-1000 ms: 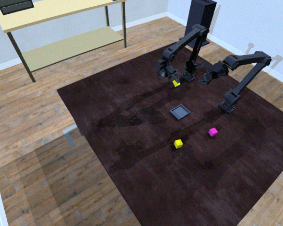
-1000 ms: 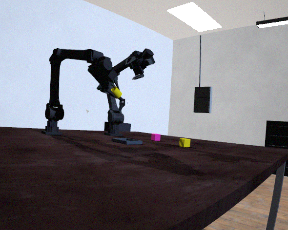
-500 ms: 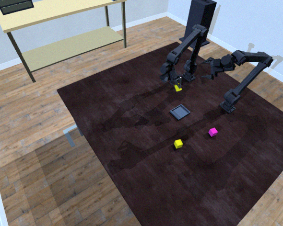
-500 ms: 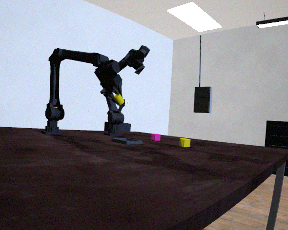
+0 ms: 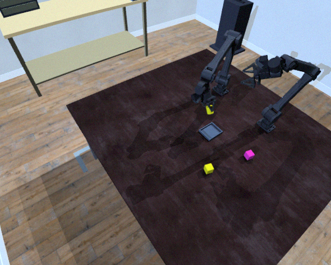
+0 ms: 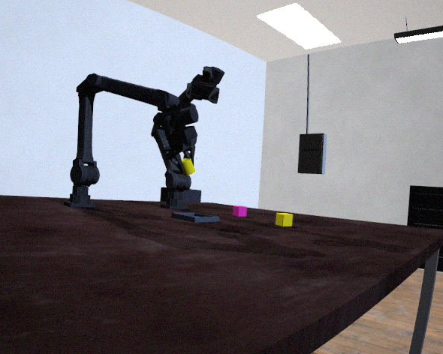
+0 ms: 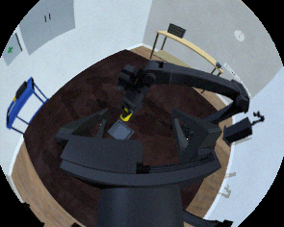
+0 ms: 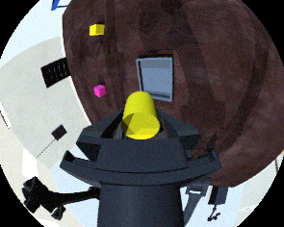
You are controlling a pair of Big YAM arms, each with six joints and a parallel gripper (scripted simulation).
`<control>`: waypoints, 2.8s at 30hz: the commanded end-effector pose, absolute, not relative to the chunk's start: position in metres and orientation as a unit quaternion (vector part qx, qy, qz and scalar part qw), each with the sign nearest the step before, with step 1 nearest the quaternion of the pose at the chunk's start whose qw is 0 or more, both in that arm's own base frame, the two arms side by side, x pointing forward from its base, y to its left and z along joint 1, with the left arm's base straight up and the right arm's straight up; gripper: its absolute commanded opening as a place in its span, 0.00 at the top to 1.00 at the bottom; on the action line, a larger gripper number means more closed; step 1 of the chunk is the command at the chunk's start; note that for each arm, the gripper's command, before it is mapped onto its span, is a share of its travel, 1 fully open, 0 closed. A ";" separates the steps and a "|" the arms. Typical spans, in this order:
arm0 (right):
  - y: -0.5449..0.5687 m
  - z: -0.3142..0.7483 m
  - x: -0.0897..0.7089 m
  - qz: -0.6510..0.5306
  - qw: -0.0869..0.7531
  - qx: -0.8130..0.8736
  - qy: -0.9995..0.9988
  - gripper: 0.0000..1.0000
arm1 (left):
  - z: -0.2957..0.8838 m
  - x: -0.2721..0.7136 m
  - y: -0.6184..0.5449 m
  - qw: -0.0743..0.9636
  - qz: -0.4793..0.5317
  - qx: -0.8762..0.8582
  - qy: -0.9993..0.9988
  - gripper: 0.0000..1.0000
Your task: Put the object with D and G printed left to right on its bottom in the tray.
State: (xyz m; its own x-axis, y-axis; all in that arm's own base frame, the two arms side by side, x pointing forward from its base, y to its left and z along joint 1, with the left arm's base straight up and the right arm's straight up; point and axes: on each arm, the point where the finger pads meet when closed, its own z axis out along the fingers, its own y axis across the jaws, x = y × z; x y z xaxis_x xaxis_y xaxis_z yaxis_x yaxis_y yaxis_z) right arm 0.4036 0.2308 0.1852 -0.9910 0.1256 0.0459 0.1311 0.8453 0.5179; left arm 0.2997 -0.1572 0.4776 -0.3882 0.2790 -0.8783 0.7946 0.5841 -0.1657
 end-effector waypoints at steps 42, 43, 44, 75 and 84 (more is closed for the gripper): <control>0.292 0.095 0.426 -0.015 -0.010 -0.128 -0.992 0.62 | 0.340 0.290 -0.062 0.399 -0.201 0.203 0.871 0.00; 0.292 0.099 0.427 -0.018 -0.013 -0.128 -0.992 0.62 | 0.339 0.291 -0.061 0.400 -0.203 0.198 0.872 0.00; 0.292 0.099 0.427 -0.018 -0.013 -0.128 -0.992 0.62 | 0.338 0.291 -0.061 0.401 -0.204 0.194 0.872 0.00; 0.290 0.057 0.423 -0.026 -0.022 -0.127 -0.991 0.30 | 0.323 0.294 -0.052 0.411 -0.220 0.140 0.874 0.00; 0.287 0.090 0.434 -0.038 -0.039 -0.122 -0.991 0.30 | 0.323 0.294 -0.052 0.411 -0.220 0.140 0.874 0.00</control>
State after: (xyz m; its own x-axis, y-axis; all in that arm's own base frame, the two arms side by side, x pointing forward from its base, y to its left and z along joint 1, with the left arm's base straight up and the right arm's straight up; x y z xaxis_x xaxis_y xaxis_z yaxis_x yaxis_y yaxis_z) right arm 0.4086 0.2809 0.0428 -0.9685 0.2491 -0.0024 0.2491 0.9683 0.0185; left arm 0.2863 -0.0527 0.2988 -0.6721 0.0674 -0.7374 0.4129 0.8608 -0.2976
